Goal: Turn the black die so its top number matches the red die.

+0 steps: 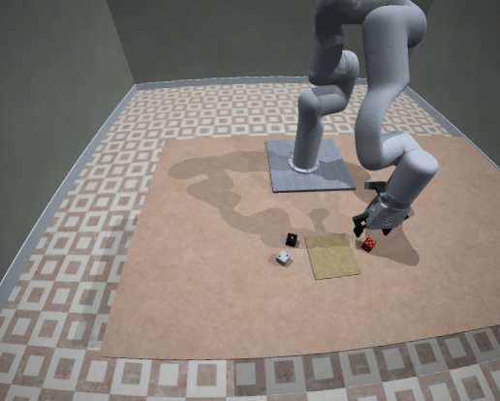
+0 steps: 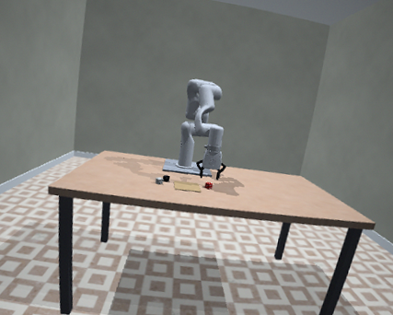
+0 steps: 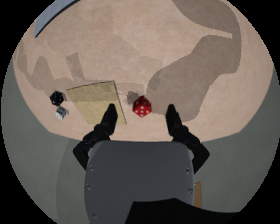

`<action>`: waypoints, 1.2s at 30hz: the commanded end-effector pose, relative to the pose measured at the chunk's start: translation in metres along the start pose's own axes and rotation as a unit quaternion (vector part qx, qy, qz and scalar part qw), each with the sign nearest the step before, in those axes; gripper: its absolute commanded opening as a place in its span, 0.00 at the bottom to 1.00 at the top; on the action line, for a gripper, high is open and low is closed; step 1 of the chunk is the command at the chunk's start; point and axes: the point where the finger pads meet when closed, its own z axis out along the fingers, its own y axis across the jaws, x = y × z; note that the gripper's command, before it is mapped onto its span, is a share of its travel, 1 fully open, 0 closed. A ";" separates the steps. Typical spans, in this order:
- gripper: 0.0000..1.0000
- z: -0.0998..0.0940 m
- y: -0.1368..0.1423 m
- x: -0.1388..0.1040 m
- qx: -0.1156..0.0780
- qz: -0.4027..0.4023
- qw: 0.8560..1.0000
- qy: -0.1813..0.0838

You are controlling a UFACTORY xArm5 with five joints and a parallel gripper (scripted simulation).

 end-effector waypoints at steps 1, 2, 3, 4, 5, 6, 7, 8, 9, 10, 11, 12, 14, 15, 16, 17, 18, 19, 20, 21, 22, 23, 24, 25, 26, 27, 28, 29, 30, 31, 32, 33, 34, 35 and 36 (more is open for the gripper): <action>1.00 -0.001 0.000 -0.001 -0.001 0.000 1.000 -0.002; 1.00 -0.001 0.000 -0.001 -0.001 0.000 1.000 -0.002; 1.00 -0.001 0.000 -0.001 -0.001 0.000 1.000 -0.002; 1.00 -0.001 0.000 -0.001 -0.001 0.000 1.000 -0.002; 1.00 -0.001 0.000 -0.001 -0.001 0.000 1.000 -0.002; 1.00 -0.001 0.000 -0.001 -0.001 0.000 1.000 -0.002; 1.00 -0.001 0.000 -0.001 -0.001 0.000 1.000 -0.002; 1.00 -0.001 0.000 -0.001 -0.001 0.000 1.000 -0.002; 1.00 -0.001 0.000 -0.001 -0.001 0.000 1.000 -0.002; 1.00 -0.001 0.000 -0.001 -0.001 0.000 1.000 -0.002; 1.00 -0.001 0.000 -0.001 -0.001 0.000 1.000 -0.002; 1.00 -0.001 0.000 -0.001 -0.001 0.000 1.000 -0.002; 1.00 -0.001 0.000 -0.001 -0.001 0.000 1.000 -0.002; 1.00 -0.001 0.000 -0.001 -0.001 0.000 1.000 -0.002; 1.00 -0.001 0.000 -0.001 -0.001 0.000 1.000 -0.002; 1.00 -0.001 0.000 -0.001 -0.001 0.000 1.000 -0.002; 1.00 -0.001 0.000 -0.001 -0.001 0.000 1.000 -0.002; 1.00 -0.002 0.000 -0.001 -0.001 0.000 1.000 -0.002; 1.00 -0.003 0.000 -0.001 -0.001 0.000 1.000 -0.002; 1.00 -0.003 0.000 -0.001 -0.001 0.000 1.000 -0.002; 1.00 -0.003 0.000 -0.001 -0.001 0.000 1.000 -0.002; 1.00 -0.005 0.001 -0.001 -0.001 0.000 1.000 -0.002; 1.00 -0.007 0.001 -0.001 -0.001 0.000 1.000 -0.002; 1.00 -0.011 0.001 -0.001 -0.001 0.000 1.000 -0.001; 1.00 -0.016 0.001 -0.001 -0.001 0.000 1.000 -0.001; 1.00 -0.022 0.001 -0.001 -0.001 0.000 1.000 -0.001; 1.00 -0.028 0.001 -0.001 -0.001 0.000 1.000 -0.001; 1.00 -0.035 0.001 -0.001 -0.001 0.000 1.000 -0.001; 1.00 -0.042 0.001 -0.001 -0.001 0.000 1.000 -0.001; 1.00 -0.050 0.001 -0.001 -0.001 0.000 1.000 -0.001; 1.00 -0.058 0.001 -0.001 -0.001 0.000 1.000 -0.001; 1.00 -0.065 0.001 -0.001 -0.001 0.000 1.000 -0.001; 1.00 -0.072 0.001 -0.001 -0.001 0.000 1.000 -0.001; 1.00 -0.079 0.001 -0.001 -0.001 0.000 1.000 -0.001; 1.00 -0.085 0.001 -0.001 -0.001 0.000 1.000 -0.001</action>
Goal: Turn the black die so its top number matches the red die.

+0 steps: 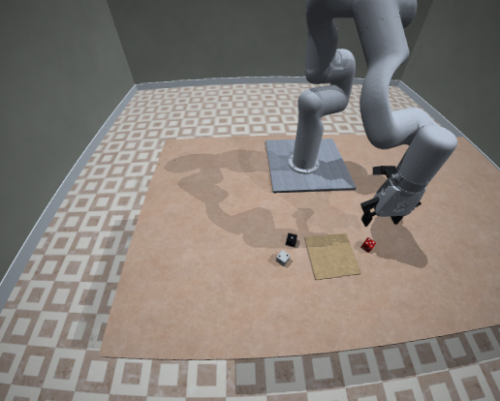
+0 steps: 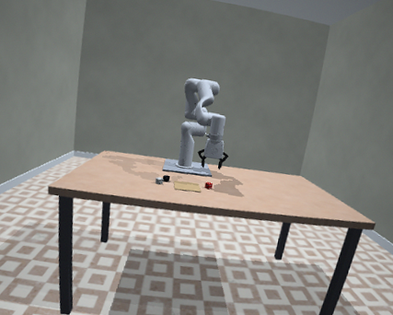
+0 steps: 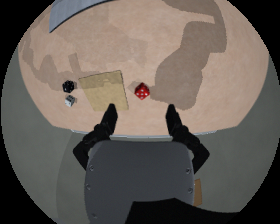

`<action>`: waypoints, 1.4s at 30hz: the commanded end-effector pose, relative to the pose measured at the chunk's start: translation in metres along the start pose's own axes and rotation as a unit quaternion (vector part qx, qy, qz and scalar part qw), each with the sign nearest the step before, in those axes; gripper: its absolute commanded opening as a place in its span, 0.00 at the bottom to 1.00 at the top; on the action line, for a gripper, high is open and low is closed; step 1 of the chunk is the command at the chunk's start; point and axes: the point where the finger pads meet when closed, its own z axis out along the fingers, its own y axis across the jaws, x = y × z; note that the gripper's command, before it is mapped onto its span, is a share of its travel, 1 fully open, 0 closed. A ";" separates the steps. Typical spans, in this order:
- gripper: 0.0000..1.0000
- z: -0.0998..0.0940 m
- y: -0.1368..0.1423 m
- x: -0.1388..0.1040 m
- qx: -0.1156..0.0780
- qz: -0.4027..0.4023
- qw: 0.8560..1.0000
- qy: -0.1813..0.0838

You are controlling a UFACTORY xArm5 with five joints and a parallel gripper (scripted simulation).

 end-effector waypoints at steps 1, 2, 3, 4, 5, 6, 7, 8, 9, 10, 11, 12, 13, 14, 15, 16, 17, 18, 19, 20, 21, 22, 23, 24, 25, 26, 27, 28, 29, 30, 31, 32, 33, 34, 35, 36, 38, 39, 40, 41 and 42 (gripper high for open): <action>1.00 -0.027 0.000 0.000 0.000 0.000 1.000 0.000; 1.00 -0.027 0.000 0.000 0.000 0.000 1.000 0.000; 1.00 -0.027 0.000 0.000 0.000 0.000 1.000 0.000; 1.00 -0.031 0.000 0.000 0.000 0.000 1.000 0.000; 1.00 -0.034 0.000 0.000 0.000 0.000 1.000 0.000; 1.00 -0.036 0.000 0.000 0.000 0.000 1.000 0.000; 1.00 -0.037 0.000 0.000 0.000 0.000 1.000 0.000; 1.00 -0.038 0.000 0.000 0.000 0.000 1.000 0.000; 1.00 -0.038 0.000 0.000 0.000 0.000 1.000 0.000; 1.00 -0.038 0.000 0.000 0.000 0.000 1.000 0.000; 1.00 -0.038 0.000 0.000 0.000 0.000 1.000 0.000; 1.00 -0.038 0.000 0.000 0.000 0.000 1.000 0.000; 1.00 -0.038 0.000 0.000 0.000 0.000 1.000 0.000; 1.00 -0.038 0.000 0.000 0.000 0.000 1.000 0.000; 1.00 -0.038 0.000 0.000 0.000 0.000 1.000 0.000; 1.00 -0.038 0.000 0.000 0.000 0.000 1.000 0.000; 1.00 -0.038 -0.004 -0.001 0.000 0.003 1.000 0.000; 1.00 -0.038 -0.014 -0.003 0.000 0.010 1.000 0.000; 1.00 -0.038 -0.014 -0.003 0.000 0.010 1.000 0.000; 1.00 -0.038 -0.014 -0.003 0.000 0.010 1.000 0.000; 1.00 -0.038 -0.029 -0.007 0.000 0.021 1.000 0.000; 1.00 -0.038 -0.051 -0.010 0.000 0.035 0.999 0.000; 1.00 -0.037 -0.078 -0.013 0.000 0.054 0.999 -0.001; 1.00 -0.037 -0.078 -0.013 0.000 0.054 0.999 -0.001; 1.00 -0.037 -0.078 -0.013 0.000 0.054 0.999 -0.001; 1.00 -0.037 -0.107 -0.014 -0.001 0.074 0.997 -0.001; 1.00 -0.037 -0.107 -0.014 -0.001 0.074 0.997 -0.001; 1.00 -0.037 -0.138 -0.012 -0.001 0.095 0.995 -0.001; 1.00 -0.037 -0.138 -0.012 -0.001 0.095 0.995 -0.001; 1.00 -0.037 -0.138 -0.012 -0.001 0.095 0.995 -0.001; 1.00 -0.037 -0.167 -0.008 -0.001 0.115 0.993 -0.002; 1.00 -0.037 -0.167 -0.008 -0.001 0.115 0.993 -0.002; 1.00 -0.037 -0.192 -0.003 -0.001 0.133 0.991 -0.002; 1.00 -0.037 -0.192 -0.003 -0.001 0.133 0.991 -0.002; 1.00 -0.036 -0.213 0.003 -0.001 0.148 0.989 -0.002; 1.00 -0.036 -0.213 0.003 -0.001 0.148 0.989 -0.002; 1.00 -0.036 -0.227 0.008 -0.001 0.158 0.987 -0.003; 1.00 -0.036 -0.236 0.011 -0.001 0.165 0.986 -0.003; 1.00 -0.036 -0.239 0.012 -0.001 0.168 0.986 -0.003; 1.00 -0.036 -0.240 0.013 -0.001 0.168 0.986 -0.003; 1.00 -0.036 -0.240 0.013 -0.001 0.168 0.986 -0.003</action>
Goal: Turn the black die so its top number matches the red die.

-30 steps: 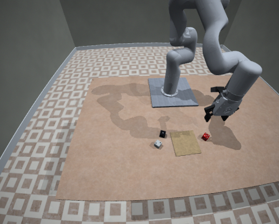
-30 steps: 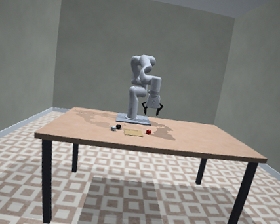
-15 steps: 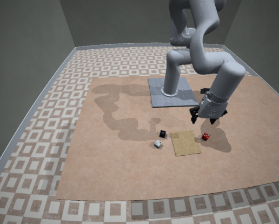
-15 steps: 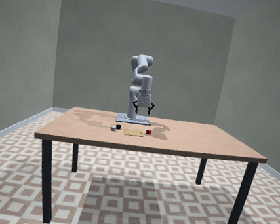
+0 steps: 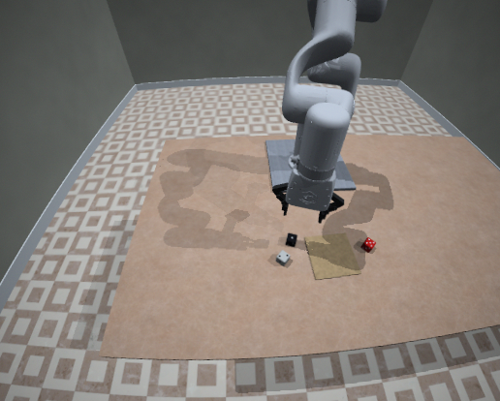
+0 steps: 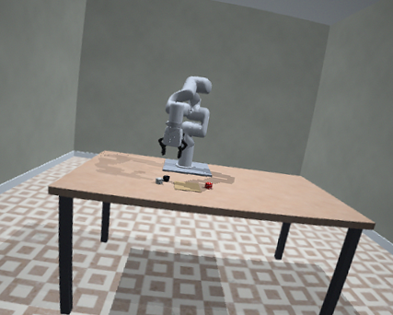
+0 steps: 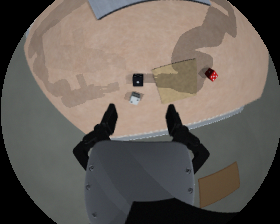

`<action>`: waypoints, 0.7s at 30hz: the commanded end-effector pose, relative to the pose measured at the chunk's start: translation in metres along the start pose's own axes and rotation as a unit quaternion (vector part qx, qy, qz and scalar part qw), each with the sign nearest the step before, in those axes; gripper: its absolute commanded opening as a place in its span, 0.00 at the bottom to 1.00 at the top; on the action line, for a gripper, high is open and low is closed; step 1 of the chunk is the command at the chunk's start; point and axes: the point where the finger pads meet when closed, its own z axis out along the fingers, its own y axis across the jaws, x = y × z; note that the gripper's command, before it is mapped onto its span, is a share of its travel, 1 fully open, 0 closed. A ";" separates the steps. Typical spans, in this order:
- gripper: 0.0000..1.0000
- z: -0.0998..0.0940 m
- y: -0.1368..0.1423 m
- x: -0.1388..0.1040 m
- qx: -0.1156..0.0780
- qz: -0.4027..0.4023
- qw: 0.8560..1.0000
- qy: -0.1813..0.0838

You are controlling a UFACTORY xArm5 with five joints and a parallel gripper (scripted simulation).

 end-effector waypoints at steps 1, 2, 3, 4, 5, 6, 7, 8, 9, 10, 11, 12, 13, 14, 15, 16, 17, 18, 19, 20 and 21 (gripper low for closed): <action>1.00 -0.001 -0.012 -0.003 0.000 0.006 1.000 -0.002; 1.00 -0.001 -0.012 -0.003 0.000 0.006 1.000 -0.002; 1.00 -0.001 -0.012 -0.003 0.000 0.006 1.000 -0.002; 1.00 -0.001 -0.012 -0.003 0.000 0.006 1.000 -0.002; 1.00 -0.001 -0.012 -0.003 0.000 0.006 1.000 -0.002; 1.00 -0.001 -0.012 -0.003 0.000 0.006 1.000 -0.002; 1.00 -0.001 -0.012 -0.003 0.000 0.006 1.000 -0.002; 1.00 -0.001 -0.012 -0.003 0.000 0.006 1.000 -0.002; 1.00 -0.001 -0.012 -0.003 0.000 0.006 1.000 -0.002; 1.00 -0.001 -0.012 -0.003 0.000 0.006 1.000 -0.002; 1.00 -0.001 -0.012 -0.003 0.000 0.006 1.000 -0.002; 1.00 -0.001 -0.012 -0.003 0.000 0.006 1.000 -0.002; 1.00 -0.001 -0.012 -0.003 0.000 0.006 1.000 -0.002; 1.00 -0.001 -0.012 -0.003 0.000 0.006 1.000 -0.002; 1.00 0.002 -0.012 -0.003 0.000 0.006 1.000 -0.002; 1.00 0.009 -0.012 -0.004 0.000 0.006 1.000 -0.002; 1.00 0.017 -0.012 -0.004 0.000 0.006 1.000 -0.002; 1.00 0.027 -0.012 -0.005 0.000 0.006 1.000 -0.002; 1.00 0.036 -0.012 -0.004 0.000 0.006 1.000 -0.002; 1.00 0.042 -0.012 -0.004 0.000 0.006 1.000 -0.002; 1.00 0.045 -0.012 -0.004 0.000 0.006 1.000 -0.002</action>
